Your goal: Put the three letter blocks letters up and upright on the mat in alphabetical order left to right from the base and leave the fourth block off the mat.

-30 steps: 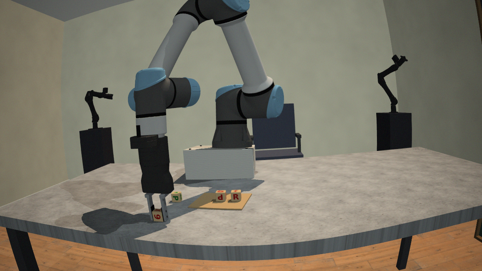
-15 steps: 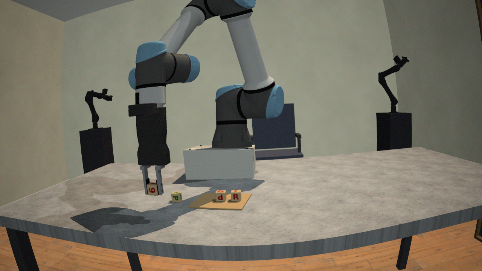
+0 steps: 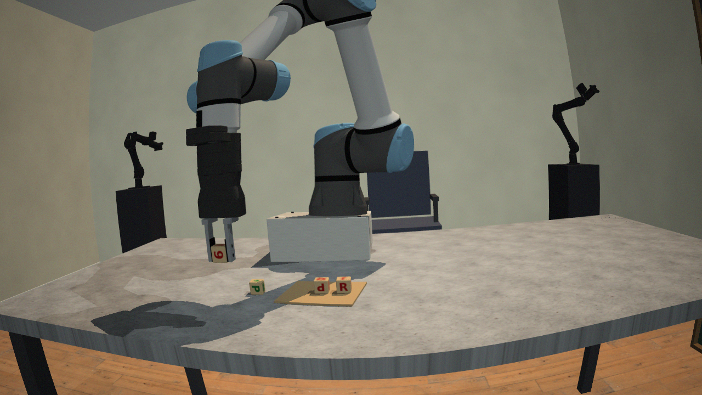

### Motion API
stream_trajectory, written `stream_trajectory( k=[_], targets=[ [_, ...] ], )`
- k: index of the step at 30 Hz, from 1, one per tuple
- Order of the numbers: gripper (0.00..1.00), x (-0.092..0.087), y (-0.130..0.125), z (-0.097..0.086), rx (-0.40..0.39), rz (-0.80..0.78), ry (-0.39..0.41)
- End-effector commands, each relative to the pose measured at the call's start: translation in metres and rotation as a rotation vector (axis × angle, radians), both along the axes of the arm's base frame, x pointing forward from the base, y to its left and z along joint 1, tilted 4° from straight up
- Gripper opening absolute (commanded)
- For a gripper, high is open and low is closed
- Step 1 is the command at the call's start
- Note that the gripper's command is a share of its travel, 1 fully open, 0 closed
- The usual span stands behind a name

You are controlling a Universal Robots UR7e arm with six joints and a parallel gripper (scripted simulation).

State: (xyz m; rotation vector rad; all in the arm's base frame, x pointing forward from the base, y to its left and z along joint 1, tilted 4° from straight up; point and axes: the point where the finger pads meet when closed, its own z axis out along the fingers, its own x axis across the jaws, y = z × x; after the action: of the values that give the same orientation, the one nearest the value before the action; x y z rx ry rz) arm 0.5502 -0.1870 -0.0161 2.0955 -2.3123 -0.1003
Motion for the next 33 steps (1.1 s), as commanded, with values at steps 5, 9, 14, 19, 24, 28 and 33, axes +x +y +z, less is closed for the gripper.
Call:
stream_trajectory(
  k=[5,9,14,19,24,28,33],
  targets=[
    [0.49,-0.002,0.0,-0.001,0.002,0.006,0.003],
    [0.49,-0.004,0.002,0.0,0.003,0.031,0.002],
    [0.49,-0.01,0.007,0.002,0.007,0.104,-0.001],
    [0.49,-0.016,0.012,0.003,0.011,0.173,-0.004],
    [0.49,-0.027,0.021,0.006,0.019,0.308,-0.009],
    [0.49,-0.035,0.028,0.007,0.024,0.397,-0.012],
    [0.49,-0.045,0.036,0.009,0.031,0.511,-0.016]
  ],
)
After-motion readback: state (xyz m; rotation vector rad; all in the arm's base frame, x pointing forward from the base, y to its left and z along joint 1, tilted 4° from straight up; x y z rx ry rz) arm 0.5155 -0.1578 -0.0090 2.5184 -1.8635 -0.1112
